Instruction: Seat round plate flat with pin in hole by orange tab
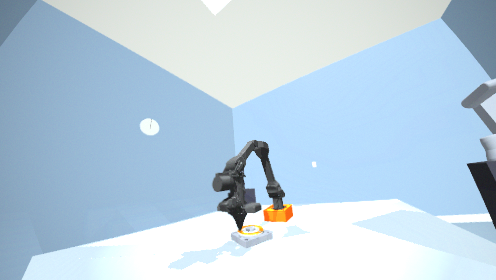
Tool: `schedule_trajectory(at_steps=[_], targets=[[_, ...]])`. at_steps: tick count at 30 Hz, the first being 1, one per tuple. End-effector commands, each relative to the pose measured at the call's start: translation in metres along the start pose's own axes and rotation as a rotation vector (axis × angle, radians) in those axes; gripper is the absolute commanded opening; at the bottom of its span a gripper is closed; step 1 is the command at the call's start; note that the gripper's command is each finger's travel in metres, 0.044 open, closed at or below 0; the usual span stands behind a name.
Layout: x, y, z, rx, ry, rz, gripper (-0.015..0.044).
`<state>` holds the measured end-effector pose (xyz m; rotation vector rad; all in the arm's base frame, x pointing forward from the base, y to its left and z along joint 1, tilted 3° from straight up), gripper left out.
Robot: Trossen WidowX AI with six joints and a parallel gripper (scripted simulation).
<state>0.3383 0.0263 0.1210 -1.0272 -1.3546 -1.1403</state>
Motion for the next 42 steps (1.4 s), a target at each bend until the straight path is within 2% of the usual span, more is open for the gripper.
schedule_trajectory(at_steps=[1,42], targets=[[-0.002,-0.001,-0.001,-0.005,0.005,-0.005,0.0],[-0.002,-0.036,-0.032,-0.005,0.002,-0.001,0.0]])
Point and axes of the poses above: the point midway between the two fingers, 35 mm back from their tips, its own x axis back along the fingers, its own z axis across the jaws, y = z × x, the point moved 7 cm from there along x, back along the fingers, and after that the axes turned 1 degree about x, right-handed, at the moved point
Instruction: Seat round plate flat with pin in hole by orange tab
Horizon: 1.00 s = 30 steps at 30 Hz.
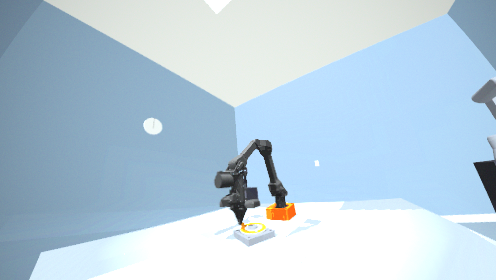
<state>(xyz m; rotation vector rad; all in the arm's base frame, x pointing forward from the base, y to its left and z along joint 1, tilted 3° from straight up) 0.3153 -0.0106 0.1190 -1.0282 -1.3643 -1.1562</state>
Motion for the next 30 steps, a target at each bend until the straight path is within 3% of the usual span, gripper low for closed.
schedule_trajectory(at_steps=[1,30], targets=[[-0.003,-0.007,0.0,0.004,0.007,0.014,0.0],[-0.001,-0.025,-0.003,0.004,0.006,0.016,0.0]])
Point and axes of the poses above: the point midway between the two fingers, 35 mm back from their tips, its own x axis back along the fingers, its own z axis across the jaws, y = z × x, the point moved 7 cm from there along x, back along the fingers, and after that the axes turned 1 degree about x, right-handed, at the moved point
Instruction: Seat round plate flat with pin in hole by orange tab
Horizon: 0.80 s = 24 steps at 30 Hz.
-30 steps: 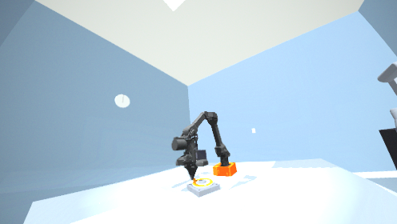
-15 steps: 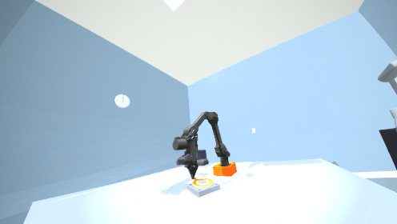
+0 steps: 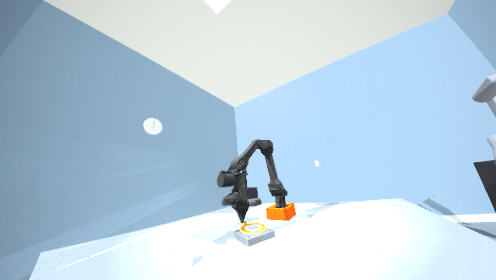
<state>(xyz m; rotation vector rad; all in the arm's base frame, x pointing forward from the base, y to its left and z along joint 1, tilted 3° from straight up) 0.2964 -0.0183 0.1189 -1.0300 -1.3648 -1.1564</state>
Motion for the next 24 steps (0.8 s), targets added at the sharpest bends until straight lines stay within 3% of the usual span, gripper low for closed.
schedule_trajectory(at_steps=[1,19,24], targets=[[-0.003,-0.006,0.001,0.005,0.008,0.015,0.0],[-0.004,-0.014,0.002,0.005,0.008,0.016,0.0],[0.013,-0.011,0.001,0.005,0.008,0.016,0.0]])
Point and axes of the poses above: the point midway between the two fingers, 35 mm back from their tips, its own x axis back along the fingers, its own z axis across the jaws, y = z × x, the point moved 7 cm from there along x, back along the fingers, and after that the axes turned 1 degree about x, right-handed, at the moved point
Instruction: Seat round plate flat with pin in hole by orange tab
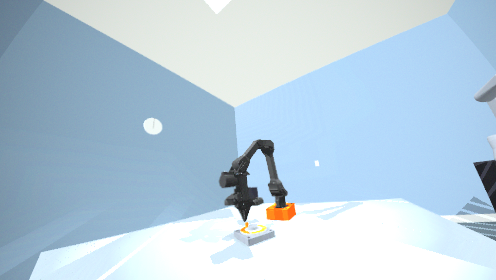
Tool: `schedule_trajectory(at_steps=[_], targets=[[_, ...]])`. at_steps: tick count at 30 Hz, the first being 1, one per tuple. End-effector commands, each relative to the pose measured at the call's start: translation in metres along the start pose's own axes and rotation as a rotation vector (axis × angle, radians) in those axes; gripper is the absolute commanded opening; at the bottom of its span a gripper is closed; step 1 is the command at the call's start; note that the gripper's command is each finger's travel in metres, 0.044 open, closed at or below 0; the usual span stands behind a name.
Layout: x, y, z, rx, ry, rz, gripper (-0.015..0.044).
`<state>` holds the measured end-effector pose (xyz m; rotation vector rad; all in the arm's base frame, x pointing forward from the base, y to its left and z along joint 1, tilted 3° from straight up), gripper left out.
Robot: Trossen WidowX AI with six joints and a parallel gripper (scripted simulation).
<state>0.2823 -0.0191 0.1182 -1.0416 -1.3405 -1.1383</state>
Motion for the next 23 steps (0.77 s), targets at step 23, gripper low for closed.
schedule_trajectory(at_steps=[23], targets=[[0.034,-0.005,0.0,0.0,-0.002,-0.006,0.0]])
Point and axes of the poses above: the point midway between the two fingers, 35 mm back from their tips, its own x axis back along the fingers, its own z axis across the jaws, y = z × x, the point moved 7 cm from there along x, back along the fingers, and after that the axes turned 1 degree about x, right-handed, at the moved point
